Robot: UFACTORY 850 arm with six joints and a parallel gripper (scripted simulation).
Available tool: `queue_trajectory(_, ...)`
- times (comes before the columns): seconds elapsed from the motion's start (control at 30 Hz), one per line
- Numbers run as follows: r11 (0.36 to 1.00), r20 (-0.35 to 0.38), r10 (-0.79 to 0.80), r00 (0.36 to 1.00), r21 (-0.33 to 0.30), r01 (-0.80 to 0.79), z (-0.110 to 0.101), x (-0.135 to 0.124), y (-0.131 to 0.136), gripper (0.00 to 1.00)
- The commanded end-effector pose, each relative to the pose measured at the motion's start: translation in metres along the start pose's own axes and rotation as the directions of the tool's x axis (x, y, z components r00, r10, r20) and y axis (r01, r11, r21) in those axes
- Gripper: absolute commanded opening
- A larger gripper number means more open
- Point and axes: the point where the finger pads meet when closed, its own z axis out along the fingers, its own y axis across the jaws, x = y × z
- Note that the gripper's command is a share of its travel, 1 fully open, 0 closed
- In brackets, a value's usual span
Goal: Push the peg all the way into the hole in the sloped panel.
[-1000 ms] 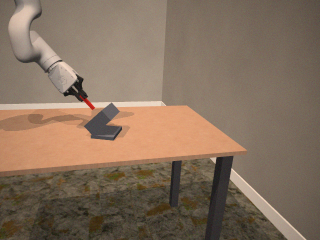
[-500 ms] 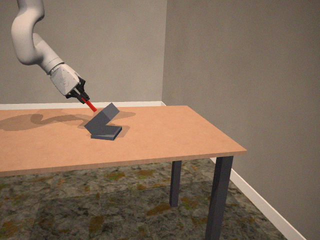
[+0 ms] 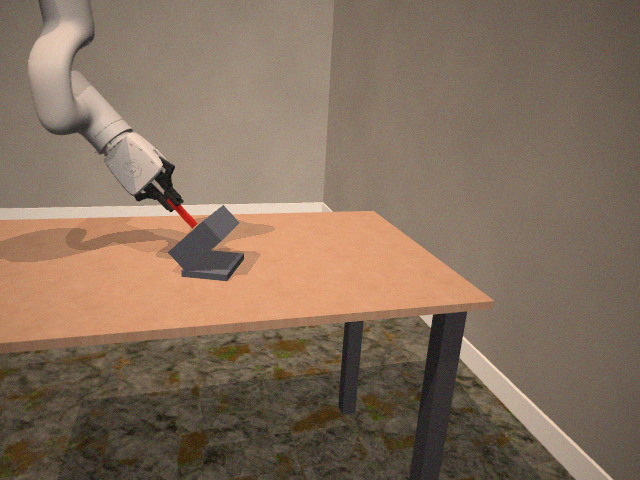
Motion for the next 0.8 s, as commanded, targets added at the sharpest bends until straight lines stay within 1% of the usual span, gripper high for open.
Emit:
queue_trajectory(0.0, 1.000, 0.000, 0.000, 1.000, -0.002, 0.000, 0.001, 0.000, 0.001, 0.00)
queue_trajectory(0.77, 1.000, 0.000, 0.000, 1.000, -0.002, 0.000, 0.014, 0.000, 0.001, 0.00)
